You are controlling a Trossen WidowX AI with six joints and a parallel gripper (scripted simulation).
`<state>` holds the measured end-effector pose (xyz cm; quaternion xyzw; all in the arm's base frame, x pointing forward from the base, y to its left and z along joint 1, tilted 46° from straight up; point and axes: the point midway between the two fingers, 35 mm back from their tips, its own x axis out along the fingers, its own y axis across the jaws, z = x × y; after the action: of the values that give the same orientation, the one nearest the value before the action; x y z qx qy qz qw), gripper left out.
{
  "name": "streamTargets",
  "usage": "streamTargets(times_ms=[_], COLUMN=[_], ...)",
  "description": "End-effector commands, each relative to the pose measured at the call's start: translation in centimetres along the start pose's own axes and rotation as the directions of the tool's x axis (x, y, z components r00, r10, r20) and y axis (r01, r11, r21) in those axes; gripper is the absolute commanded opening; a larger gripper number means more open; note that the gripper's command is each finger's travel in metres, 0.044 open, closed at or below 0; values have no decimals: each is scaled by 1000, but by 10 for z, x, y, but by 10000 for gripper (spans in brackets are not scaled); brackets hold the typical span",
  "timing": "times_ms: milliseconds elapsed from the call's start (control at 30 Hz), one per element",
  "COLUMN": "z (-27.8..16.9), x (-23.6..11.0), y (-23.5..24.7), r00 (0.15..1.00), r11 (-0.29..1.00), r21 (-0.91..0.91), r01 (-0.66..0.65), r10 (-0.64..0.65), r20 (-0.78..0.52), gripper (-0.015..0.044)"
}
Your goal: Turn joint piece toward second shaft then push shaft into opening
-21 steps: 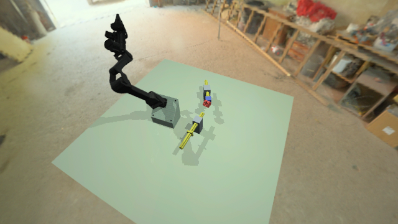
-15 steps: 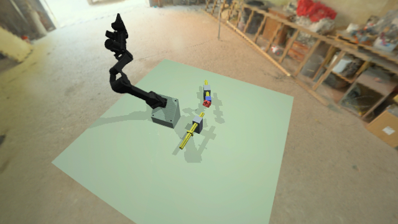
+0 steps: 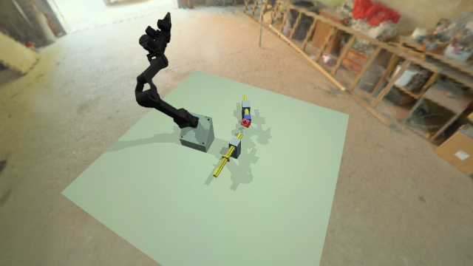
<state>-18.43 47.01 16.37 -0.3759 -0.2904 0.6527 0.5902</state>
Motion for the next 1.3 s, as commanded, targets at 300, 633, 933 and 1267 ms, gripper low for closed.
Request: streamTargets(times_ms=[300,633,933,1267], z=[-102,-172,-240,-315], x=[27,28,16,-16], y=[-26,-38,-51,-63], r00=[964,884,769,573], r11=[986,958,909,829], r21=[163,277,383,453], r01=[21,66,161,327], r10=[24,73,128,207], r20=[-266,-462,-626,-793], gripper=[440,440,440,440])
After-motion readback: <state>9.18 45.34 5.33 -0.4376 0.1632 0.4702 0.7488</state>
